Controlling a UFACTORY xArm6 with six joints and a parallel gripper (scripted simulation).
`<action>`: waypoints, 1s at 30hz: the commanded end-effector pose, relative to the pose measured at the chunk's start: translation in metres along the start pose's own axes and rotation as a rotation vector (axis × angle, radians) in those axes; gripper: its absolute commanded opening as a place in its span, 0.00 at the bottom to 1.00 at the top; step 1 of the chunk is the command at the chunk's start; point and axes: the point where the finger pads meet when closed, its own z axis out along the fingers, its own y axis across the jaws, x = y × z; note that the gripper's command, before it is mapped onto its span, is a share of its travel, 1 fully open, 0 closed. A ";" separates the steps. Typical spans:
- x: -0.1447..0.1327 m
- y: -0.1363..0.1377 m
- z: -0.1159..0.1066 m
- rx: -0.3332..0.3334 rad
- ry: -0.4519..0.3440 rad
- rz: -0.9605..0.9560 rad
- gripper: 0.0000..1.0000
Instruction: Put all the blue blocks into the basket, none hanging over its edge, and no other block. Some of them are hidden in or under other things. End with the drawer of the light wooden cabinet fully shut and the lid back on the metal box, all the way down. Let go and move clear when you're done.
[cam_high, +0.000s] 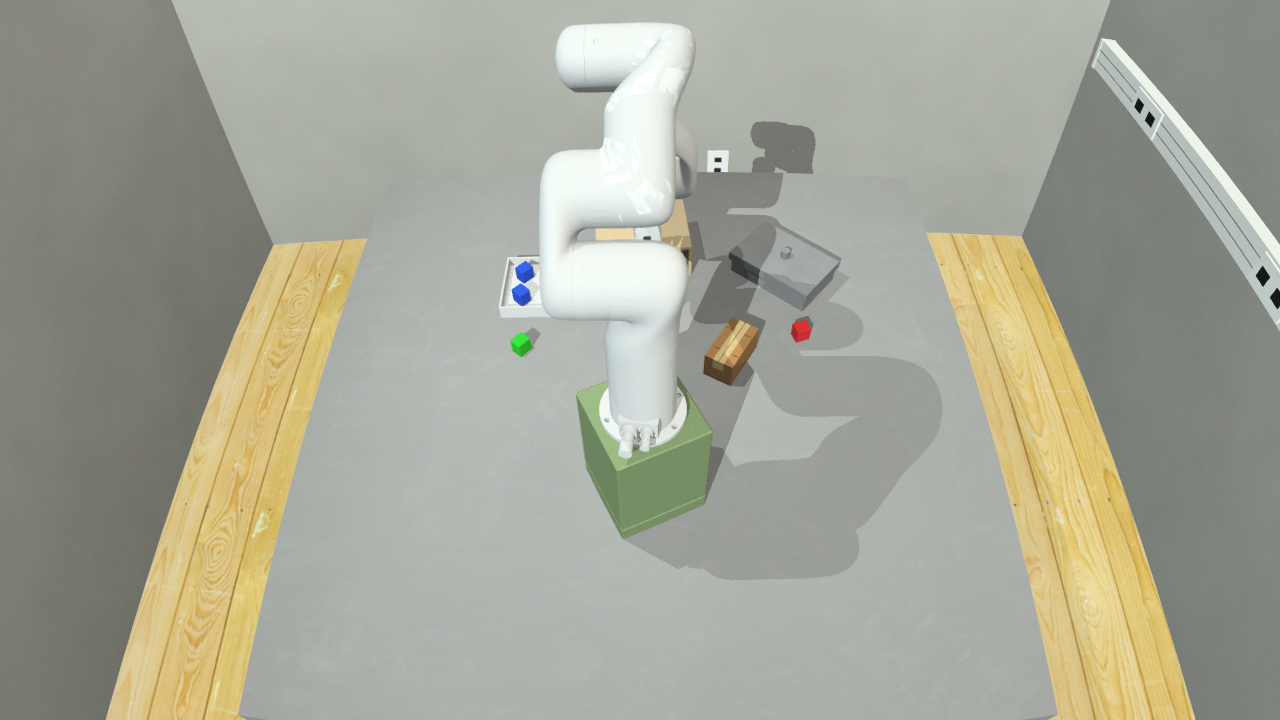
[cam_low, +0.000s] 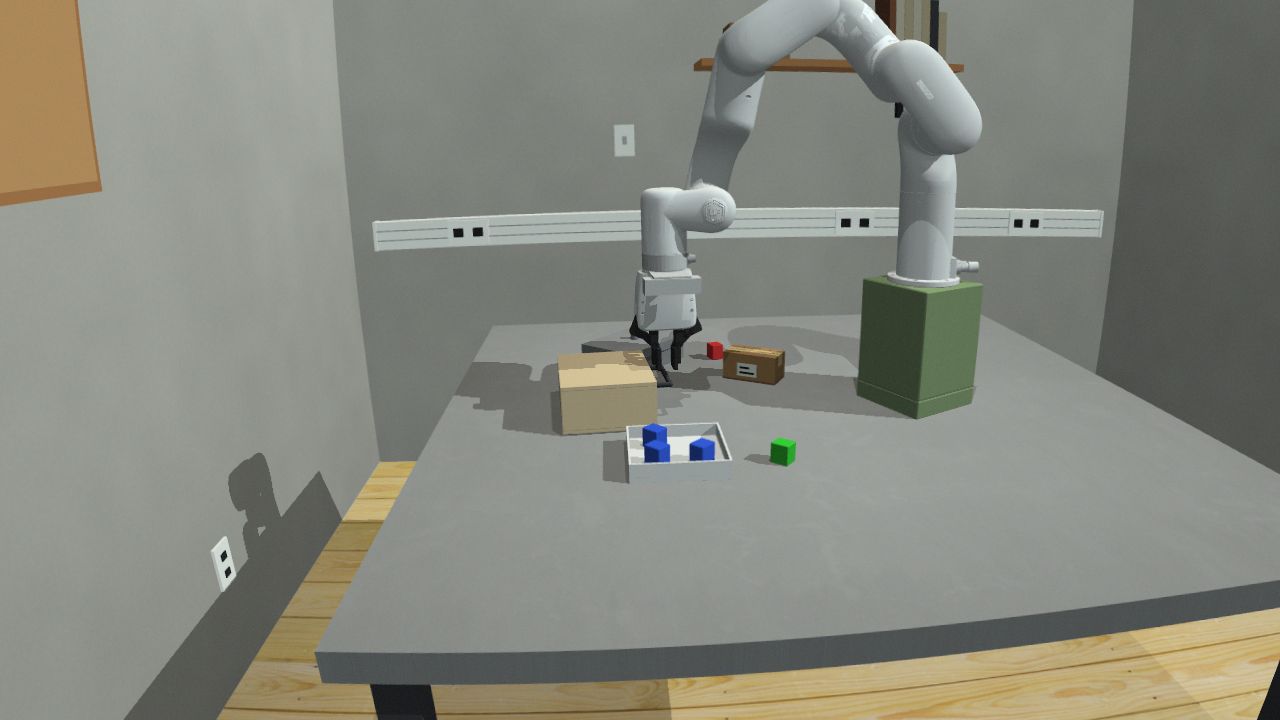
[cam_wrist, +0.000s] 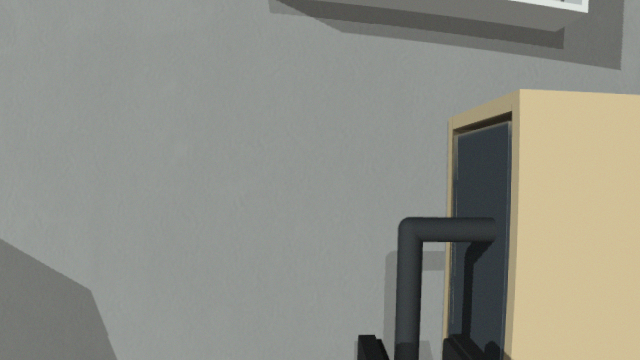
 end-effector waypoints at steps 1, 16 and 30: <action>0.000 0.002 -0.001 -0.004 0.000 0.000 0.24; 0.000 0.003 -0.001 -0.004 0.000 0.000 0.24; 0.000 0.003 0.002 -0.004 0.000 0.000 0.24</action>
